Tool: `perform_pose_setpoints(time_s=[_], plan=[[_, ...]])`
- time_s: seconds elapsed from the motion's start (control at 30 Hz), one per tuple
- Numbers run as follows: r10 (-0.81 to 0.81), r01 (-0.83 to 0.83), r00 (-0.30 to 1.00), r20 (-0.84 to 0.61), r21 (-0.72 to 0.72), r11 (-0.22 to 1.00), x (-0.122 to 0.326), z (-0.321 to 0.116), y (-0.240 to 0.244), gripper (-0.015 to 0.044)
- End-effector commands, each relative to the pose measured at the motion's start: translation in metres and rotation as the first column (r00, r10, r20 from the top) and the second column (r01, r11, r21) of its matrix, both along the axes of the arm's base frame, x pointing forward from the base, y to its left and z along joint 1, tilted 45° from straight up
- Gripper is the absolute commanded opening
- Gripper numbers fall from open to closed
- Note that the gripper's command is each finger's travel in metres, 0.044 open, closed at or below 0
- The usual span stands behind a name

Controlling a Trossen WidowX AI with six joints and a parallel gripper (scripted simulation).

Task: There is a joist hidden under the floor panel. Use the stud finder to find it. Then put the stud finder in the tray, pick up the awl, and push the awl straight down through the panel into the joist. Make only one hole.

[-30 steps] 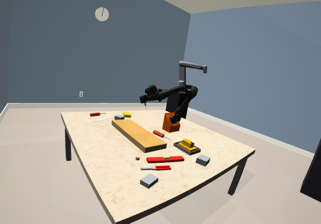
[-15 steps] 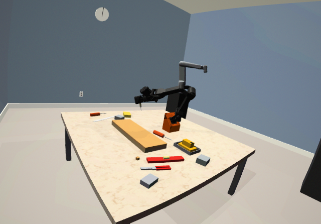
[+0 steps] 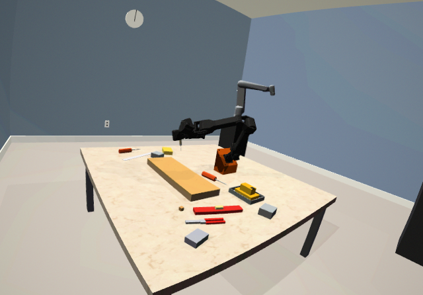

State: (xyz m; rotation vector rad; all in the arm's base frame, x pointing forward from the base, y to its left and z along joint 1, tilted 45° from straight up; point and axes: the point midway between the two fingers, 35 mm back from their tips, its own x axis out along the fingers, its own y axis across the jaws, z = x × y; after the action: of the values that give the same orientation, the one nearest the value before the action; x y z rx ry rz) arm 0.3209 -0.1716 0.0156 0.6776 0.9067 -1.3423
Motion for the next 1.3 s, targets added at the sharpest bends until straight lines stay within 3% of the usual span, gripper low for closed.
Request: perform_pose_setpoints(time_s=[0.0,0.6,1.27], plan=[[-0.027,0.027,1.000,0.012,-0.030,0.999,0.016,0.014,0.019,0.0000],[-0.078,0.091,0.992,0.095,-0.142,0.986,0.056,0.069,0.111,0.0000],[-0.079,0.093,0.992,0.099,-0.145,0.985,0.057,0.060,0.125,0.0000]])
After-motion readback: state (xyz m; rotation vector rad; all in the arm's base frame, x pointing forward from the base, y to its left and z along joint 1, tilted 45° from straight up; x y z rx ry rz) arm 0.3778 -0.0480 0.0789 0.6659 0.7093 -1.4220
